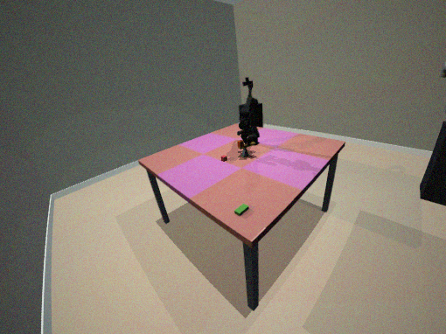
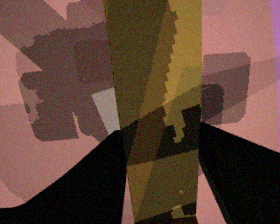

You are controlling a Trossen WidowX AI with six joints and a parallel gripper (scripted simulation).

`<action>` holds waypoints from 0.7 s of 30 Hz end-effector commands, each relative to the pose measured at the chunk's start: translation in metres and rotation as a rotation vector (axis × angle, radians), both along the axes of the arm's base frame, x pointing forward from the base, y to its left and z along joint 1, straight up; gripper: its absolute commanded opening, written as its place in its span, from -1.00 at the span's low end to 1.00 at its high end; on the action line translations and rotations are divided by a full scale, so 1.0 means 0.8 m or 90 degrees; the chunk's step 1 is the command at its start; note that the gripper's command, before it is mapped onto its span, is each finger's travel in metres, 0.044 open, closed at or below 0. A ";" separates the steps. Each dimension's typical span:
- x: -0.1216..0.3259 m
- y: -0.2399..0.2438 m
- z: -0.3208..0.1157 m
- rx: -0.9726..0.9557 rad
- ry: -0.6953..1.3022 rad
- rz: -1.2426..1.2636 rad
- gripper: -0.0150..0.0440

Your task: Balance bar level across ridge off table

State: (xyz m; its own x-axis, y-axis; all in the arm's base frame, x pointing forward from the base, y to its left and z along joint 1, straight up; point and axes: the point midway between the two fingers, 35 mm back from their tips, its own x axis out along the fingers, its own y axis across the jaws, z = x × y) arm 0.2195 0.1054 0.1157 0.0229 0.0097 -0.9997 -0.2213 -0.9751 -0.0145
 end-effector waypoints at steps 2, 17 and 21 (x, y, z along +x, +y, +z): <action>0.000 0.000 0.000 0.000 0.000 0.000 -0.40; 0.000 0.000 0.000 0.000 0.000 0.000 0.07; 0.000 0.000 0.000 0.000 0.000 0.000 0.07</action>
